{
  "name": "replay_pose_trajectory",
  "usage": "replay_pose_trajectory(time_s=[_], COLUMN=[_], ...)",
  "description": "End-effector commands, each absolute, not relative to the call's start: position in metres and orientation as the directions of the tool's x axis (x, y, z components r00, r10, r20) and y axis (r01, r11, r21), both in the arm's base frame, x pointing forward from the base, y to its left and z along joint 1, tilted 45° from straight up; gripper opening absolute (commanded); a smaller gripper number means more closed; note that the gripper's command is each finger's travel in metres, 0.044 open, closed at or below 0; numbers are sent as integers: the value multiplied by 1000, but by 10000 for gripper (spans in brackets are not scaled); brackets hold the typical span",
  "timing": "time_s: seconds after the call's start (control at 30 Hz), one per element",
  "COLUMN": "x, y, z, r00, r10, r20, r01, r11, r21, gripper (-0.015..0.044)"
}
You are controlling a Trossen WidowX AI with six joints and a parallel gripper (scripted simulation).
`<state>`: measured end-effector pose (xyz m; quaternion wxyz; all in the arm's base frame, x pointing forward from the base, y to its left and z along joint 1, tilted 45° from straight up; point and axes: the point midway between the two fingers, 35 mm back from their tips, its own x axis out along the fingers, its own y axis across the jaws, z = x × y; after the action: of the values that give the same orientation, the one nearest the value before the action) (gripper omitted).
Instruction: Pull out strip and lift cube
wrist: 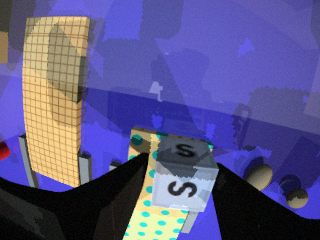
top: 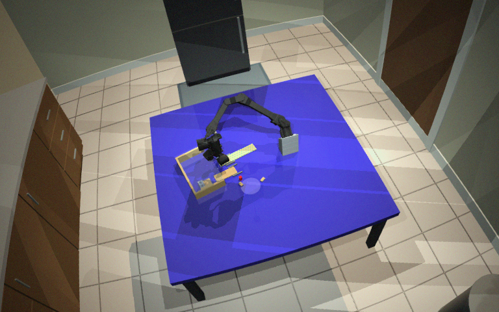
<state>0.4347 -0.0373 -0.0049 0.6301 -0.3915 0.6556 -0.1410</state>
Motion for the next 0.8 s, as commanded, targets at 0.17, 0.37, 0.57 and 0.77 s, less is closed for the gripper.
replay_pose_trajectory(time_s=[0.17,0.37,0.57,0.77], x=[435,433,408,382], y=[-37,-33,-21,-12], z=[-5,-4,5,14], r00=[100,103,100,98], r10=[-691,-672,-679,-688], r20=[-716,-733,-727,-719], r01=[-335,-350,-348,-345], r11=[654,665,661,654], r21=[-678,-659,-665,-673], gripper=[105,0,0,0])
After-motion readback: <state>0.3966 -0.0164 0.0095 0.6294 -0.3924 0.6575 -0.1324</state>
